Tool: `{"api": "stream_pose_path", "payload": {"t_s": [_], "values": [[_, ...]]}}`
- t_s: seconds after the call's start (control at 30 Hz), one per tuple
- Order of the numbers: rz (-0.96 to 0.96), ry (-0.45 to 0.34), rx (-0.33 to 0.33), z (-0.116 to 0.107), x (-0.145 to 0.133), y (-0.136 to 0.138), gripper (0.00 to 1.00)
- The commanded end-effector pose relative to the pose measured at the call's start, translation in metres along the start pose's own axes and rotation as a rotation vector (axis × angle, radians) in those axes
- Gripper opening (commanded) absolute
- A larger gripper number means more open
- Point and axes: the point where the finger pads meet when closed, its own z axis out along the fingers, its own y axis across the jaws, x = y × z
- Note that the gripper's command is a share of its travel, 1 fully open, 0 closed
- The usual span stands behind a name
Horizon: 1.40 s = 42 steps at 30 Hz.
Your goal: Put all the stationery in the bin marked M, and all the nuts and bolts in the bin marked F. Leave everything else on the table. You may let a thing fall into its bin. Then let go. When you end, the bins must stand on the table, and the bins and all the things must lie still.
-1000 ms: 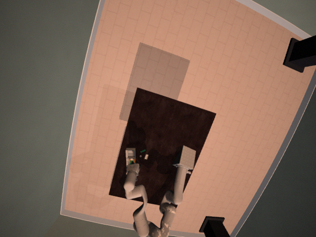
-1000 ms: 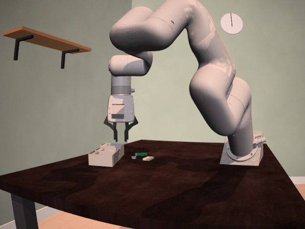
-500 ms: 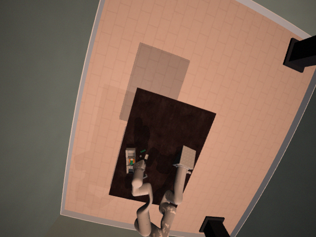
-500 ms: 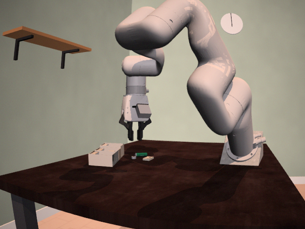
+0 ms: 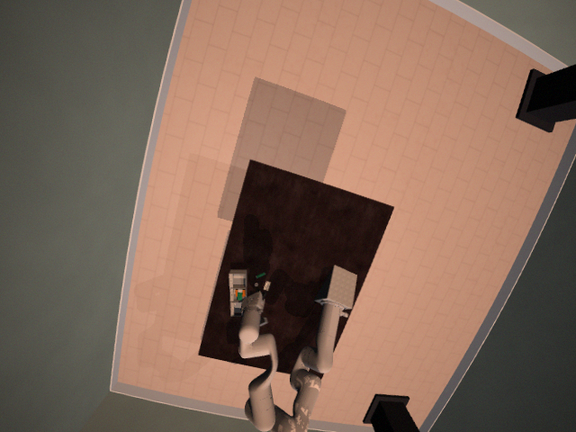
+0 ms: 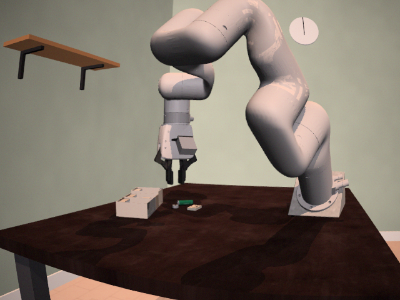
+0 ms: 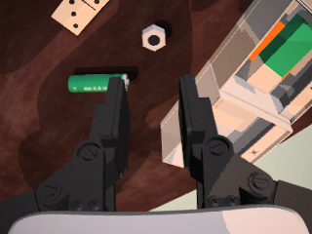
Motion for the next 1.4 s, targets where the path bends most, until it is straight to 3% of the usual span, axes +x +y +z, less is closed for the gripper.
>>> {"api": "stream_pose_path", "payload": {"t_s": [0.0,0.9,1.37], "values": [[-0.001,-0.003,-0.001,-0.001,-0.001,0.001,0.3],[-0.001,-0.003,-0.001,-0.001,-0.001,0.002,0.3],[-0.001,-0.003,-0.001,0.047,-0.001,0.002,0.3]]}}
